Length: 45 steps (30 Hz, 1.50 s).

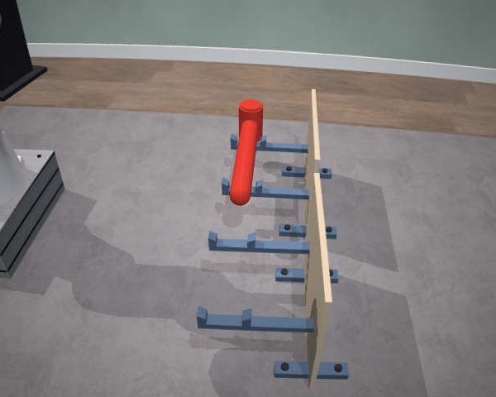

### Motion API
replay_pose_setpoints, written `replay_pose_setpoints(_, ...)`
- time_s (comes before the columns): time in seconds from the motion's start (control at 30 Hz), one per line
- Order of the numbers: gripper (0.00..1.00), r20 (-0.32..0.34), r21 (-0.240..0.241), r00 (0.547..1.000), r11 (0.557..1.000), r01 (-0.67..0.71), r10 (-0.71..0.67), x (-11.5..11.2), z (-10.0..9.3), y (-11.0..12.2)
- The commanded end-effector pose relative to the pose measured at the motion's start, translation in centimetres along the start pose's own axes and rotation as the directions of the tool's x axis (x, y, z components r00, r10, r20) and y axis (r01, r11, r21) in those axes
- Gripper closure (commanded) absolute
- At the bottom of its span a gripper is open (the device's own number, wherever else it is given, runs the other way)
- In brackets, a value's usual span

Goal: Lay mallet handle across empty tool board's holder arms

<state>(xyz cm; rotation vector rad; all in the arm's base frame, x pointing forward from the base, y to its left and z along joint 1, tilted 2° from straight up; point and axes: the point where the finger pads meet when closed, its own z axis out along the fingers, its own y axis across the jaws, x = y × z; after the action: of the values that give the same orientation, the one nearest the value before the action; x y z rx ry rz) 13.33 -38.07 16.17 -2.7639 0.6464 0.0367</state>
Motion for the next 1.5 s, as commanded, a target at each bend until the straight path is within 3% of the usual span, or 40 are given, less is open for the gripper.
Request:
replay_pose_setpoints(0.0,0.00,0.000,0.000,1.000,1.000,0.000,0.000,0.0,0.0,0.0)
replay_pose_setpoints(0.6,0.00,0.000,0.000,1.000,1.000,0.002,-0.002,0.0,0.0,0.0)
replay_pose_setpoints(0.73,0.00,0.006,-0.005,0.999,0.999,0.038,-0.038,0.0,0.5,-1.1)
replay_pose_setpoints(0.83,0.00,0.019,-0.014,0.993,0.993,0.115,-0.115,-0.2,1.5,-3.3)
replay_pose_setpoints(1.03,0.00,0.055,-0.032,0.941,0.941,0.337,-0.335,-0.1,4.2,-10.4)
replay_pose_setpoints(1.1,0.00,0.055,-0.032,0.941,0.941,0.337,-0.335,-0.1,4.2,-10.4)
replay_pose_setpoints(1.13,0.00,0.069,-0.036,0.911,0.911,0.410,-0.407,-0.2,5.2,-12.8)
replay_pose_setpoints(1.3,0.00,0.098,-0.042,0.833,0.835,0.549,-0.544,-0.4,7.2,-17.5)
replay_pose_setpoints(1.47,0.00,0.131,-0.043,0.724,0.726,0.686,-0.677,-0.4,9.4,-22.8)
